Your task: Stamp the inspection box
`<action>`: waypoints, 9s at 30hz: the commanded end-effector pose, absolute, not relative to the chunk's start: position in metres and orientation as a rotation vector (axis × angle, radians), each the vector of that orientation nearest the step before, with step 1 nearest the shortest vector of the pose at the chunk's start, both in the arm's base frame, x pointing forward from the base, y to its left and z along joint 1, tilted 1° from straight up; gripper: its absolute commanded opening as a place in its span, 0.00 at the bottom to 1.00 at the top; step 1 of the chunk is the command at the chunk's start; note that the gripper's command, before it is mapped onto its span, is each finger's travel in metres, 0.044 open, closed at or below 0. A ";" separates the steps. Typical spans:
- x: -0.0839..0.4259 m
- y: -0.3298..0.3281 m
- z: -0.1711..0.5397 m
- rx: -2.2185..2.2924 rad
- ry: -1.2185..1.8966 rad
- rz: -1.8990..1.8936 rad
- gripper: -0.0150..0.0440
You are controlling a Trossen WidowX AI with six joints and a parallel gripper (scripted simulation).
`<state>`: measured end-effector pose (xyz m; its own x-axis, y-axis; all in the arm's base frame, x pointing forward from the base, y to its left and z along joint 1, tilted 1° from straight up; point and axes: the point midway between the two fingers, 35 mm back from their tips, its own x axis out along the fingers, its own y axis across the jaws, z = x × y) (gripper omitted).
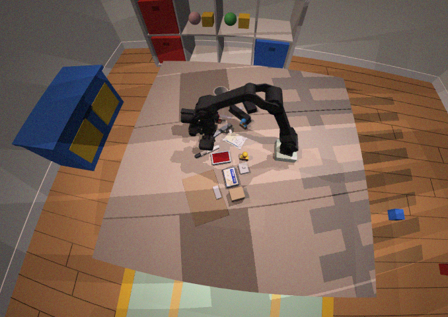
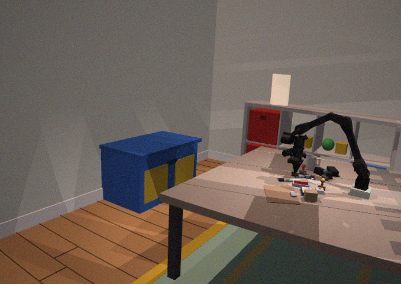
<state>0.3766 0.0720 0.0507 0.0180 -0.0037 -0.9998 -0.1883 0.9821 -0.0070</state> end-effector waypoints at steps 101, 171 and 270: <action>0.303 0.133 0.093 -0.146 1.552 0.150 0.25; 0.305 0.134 0.047 -0.148 1.554 0.153 0.25; 0.304 0.134 0.038 -0.147 1.554 0.154 0.25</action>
